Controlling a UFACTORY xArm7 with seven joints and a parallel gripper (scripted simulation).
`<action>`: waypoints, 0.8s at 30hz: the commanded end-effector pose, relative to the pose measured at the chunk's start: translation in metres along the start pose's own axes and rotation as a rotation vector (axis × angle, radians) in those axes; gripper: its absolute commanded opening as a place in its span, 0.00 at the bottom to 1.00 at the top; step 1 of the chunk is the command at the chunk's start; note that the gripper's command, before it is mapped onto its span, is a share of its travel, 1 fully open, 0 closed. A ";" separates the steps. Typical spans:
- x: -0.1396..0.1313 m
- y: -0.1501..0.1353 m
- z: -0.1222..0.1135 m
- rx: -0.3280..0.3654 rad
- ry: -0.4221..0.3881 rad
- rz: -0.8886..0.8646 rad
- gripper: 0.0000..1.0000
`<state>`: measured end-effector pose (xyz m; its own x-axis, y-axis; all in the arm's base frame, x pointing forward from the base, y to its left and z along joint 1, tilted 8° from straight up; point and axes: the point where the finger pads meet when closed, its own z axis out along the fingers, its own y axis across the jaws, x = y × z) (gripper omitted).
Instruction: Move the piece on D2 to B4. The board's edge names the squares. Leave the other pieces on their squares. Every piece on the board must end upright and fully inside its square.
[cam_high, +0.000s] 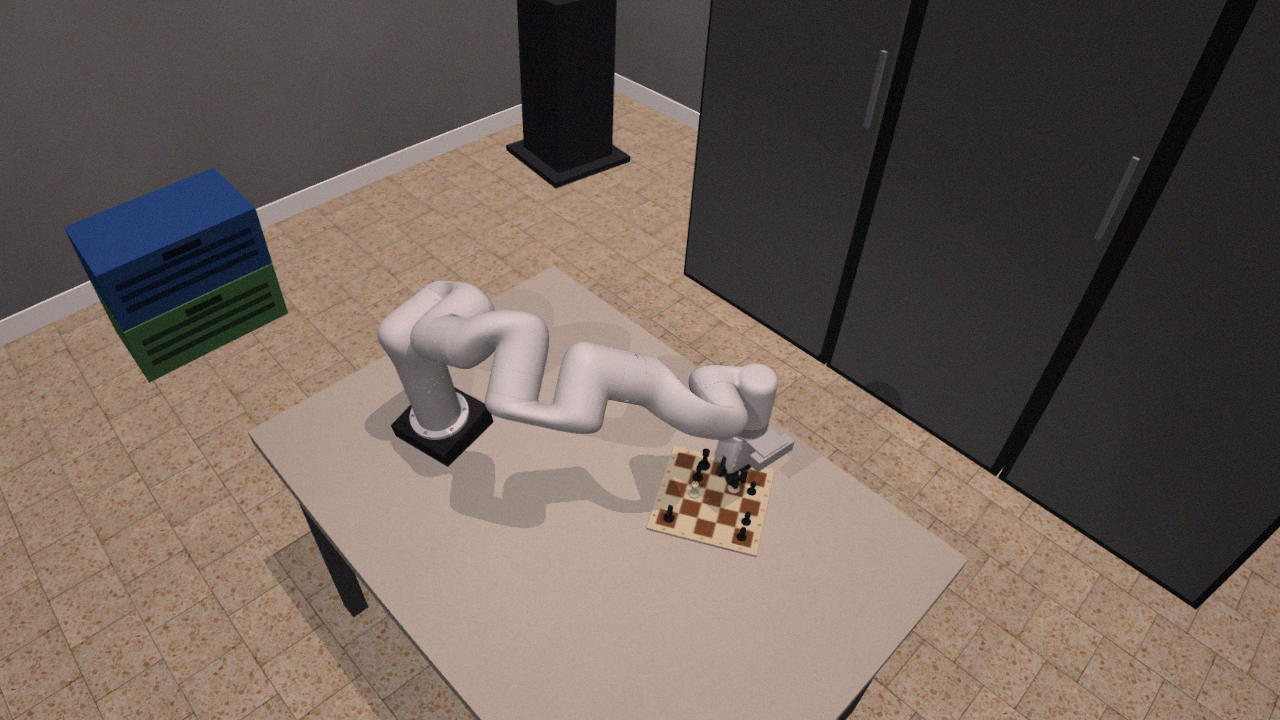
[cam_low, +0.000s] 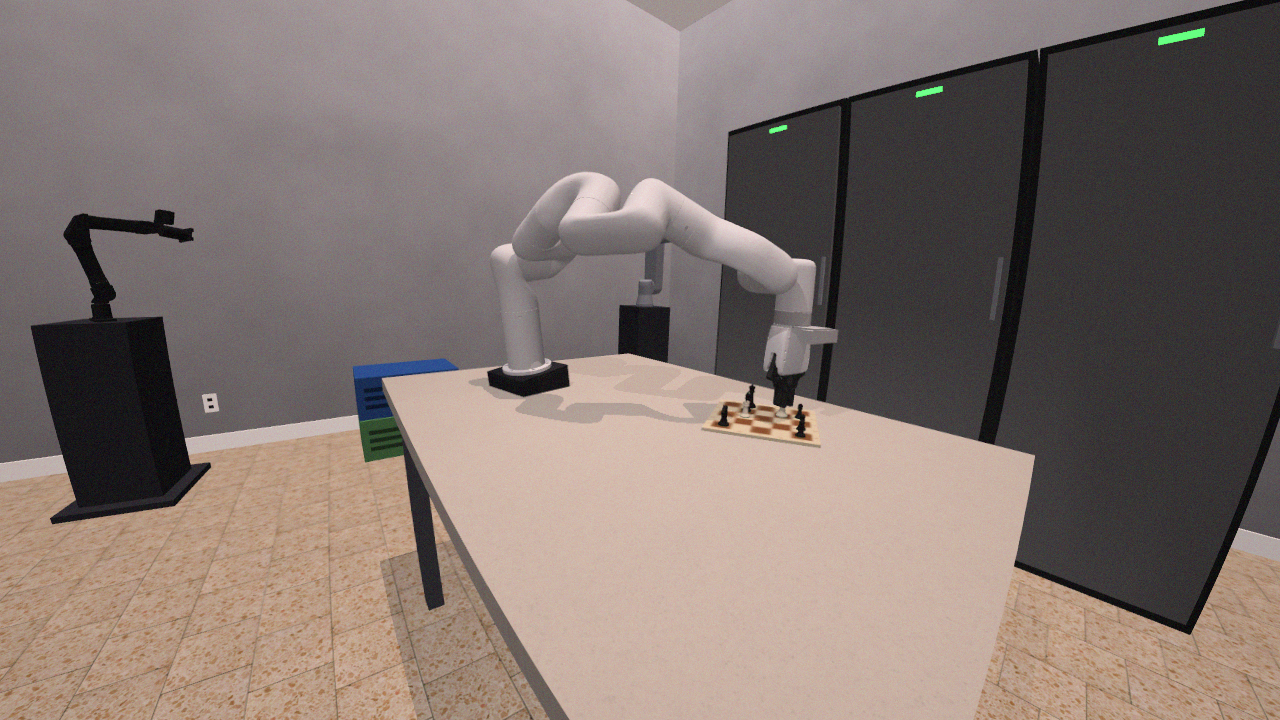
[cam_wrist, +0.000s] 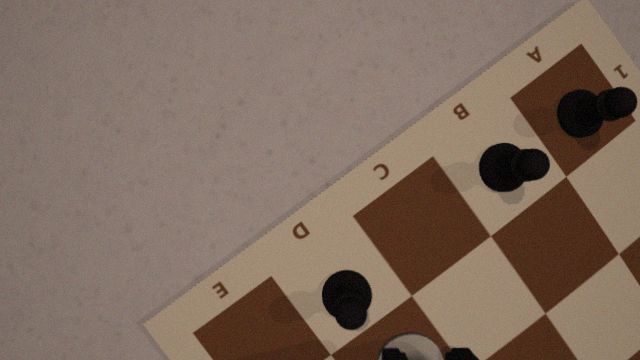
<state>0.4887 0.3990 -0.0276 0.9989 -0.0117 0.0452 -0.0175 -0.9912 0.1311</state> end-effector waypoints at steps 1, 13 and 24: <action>0.001 -0.001 -0.003 0.004 0.003 0.000 0.00; 0.001 -0.001 -0.004 0.004 0.003 0.000 0.00; 0.001 -0.001 -0.055 0.004 0.003 0.000 0.00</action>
<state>0.4878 0.4014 -0.0083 0.9990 -0.0117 0.0442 -0.0174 -0.9911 0.1323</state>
